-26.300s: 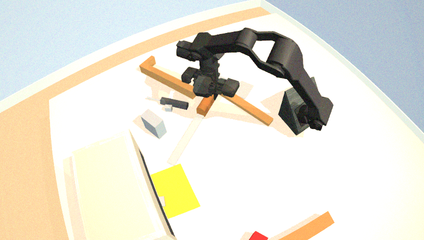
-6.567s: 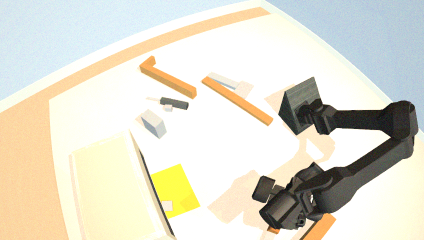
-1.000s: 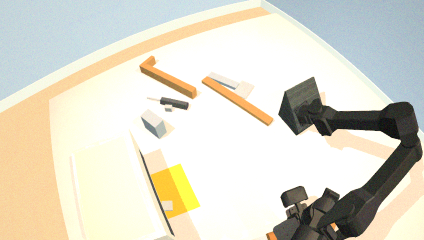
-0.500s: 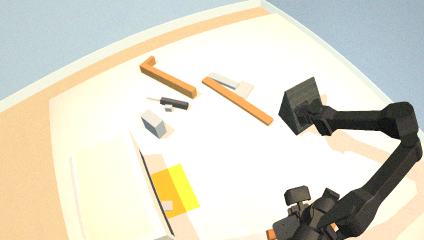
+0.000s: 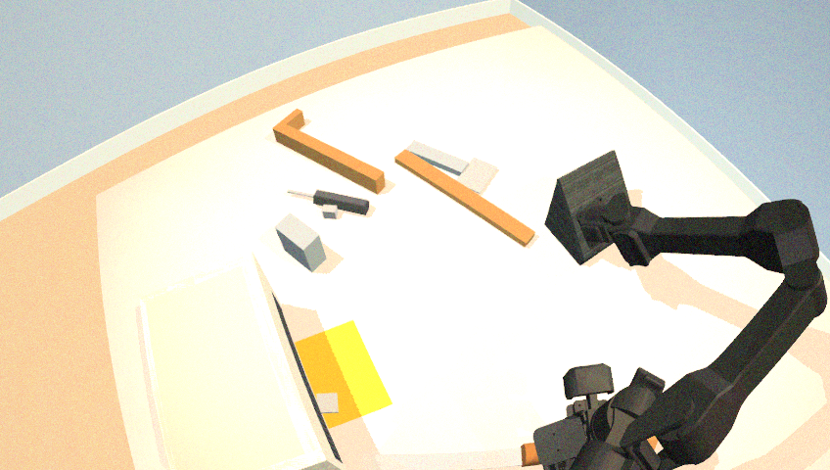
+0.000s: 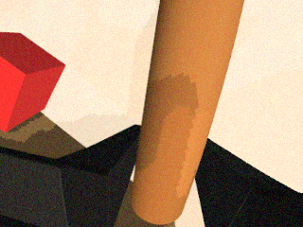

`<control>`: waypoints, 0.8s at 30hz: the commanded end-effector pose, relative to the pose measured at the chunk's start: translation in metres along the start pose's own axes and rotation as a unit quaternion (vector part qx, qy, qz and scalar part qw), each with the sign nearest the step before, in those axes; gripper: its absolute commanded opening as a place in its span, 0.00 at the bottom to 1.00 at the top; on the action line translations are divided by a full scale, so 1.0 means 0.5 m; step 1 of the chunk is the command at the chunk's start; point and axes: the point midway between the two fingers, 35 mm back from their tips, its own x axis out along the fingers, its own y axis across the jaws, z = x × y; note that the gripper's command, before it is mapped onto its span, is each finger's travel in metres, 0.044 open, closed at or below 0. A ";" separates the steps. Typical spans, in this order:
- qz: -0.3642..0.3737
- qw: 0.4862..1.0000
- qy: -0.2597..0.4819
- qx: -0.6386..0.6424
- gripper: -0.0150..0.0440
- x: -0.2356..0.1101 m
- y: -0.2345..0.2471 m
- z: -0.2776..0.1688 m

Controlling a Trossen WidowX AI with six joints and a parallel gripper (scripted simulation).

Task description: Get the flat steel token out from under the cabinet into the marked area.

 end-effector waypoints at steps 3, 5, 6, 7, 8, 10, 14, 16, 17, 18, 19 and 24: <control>0.001 1.000 -0.005 0.022 0.25 -0.003 0.000 0.004; 0.001 1.000 -0.005 0.030 0.25 -0.003 0.000 0.004; 0.001 1.000 -0.005 0.030 0.25 -0.003 0.000 0.004; 0.001 1.000 -0.005 0.030 0.25 -0.003 0.000 0.005; 0.001 1.000 -0.005 0.031 0.25 -0.003 -0.001 0.006; 0.001 0.999 -0.005 0.033 0.25 -0.002 -0.001 0.010; 0.001 0.999 -0.005 0.037 0.25 -0.002 -0.002 0.020; 0.001 0.999 -0.005 0.039 0.25 -0.002 -0.003 0.025; 0.001 0.999 -0.005 0.040 0.25 -0.002 -0.003 0.028; 0.001 0.999 -0.005 0.041 0.25 -0.002 -0.003 0.030; 0.001 0.999 -0.005 0.042 0.25 -0.002 -0.003 0.033; 0.001 0.999 -0.005 0.046 0.25 -0.002 -0.005 0.045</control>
